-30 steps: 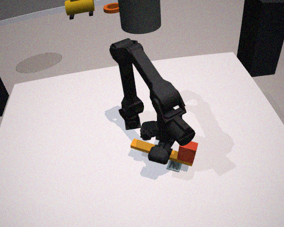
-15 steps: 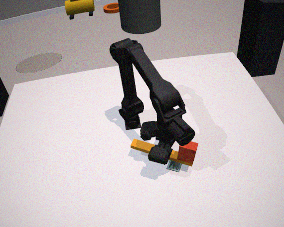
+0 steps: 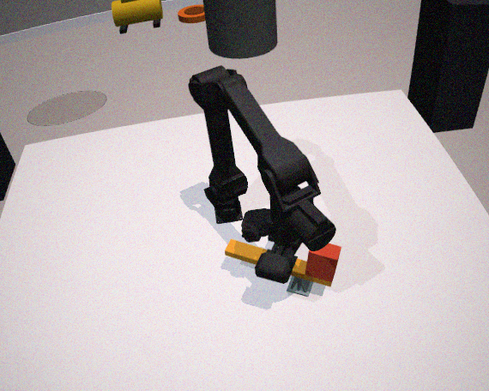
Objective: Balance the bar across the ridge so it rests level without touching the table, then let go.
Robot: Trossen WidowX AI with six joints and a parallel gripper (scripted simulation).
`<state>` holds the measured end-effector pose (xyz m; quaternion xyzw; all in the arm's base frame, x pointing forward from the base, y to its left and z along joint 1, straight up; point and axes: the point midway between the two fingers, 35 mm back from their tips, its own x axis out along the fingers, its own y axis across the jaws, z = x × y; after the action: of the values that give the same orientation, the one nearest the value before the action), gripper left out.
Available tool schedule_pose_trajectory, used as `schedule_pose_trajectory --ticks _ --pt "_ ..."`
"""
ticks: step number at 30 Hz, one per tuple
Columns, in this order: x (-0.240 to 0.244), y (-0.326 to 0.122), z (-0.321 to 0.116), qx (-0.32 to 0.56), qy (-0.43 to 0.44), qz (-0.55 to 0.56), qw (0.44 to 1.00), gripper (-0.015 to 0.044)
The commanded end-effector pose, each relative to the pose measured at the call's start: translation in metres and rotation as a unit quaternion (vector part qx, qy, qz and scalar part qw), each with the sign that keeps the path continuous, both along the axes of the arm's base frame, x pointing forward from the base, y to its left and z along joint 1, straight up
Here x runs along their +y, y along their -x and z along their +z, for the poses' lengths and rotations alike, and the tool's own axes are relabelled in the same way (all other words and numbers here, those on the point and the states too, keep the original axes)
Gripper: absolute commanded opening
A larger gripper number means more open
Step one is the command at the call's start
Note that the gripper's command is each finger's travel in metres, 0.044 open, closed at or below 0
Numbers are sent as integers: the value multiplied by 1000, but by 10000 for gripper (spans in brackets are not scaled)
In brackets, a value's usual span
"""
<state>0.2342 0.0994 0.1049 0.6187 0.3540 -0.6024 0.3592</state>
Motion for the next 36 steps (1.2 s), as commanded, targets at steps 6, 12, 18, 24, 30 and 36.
schedule_pose_trajectory --ticks 6,12,18,24,30,36 --pt "1 0 -2 0 -2 -2 1000 0" --pt "1 0 -2 0 -2 -2 1000 0" --pt "1 0 -3 0 -2 -2 1000 0" --pt "1 0 -3 0 -2 -2 1000 0" --pt "0 0 -4 0 -2 -2 1000 0" --pt "0 1 -4 0 -2 -2 1000 0"
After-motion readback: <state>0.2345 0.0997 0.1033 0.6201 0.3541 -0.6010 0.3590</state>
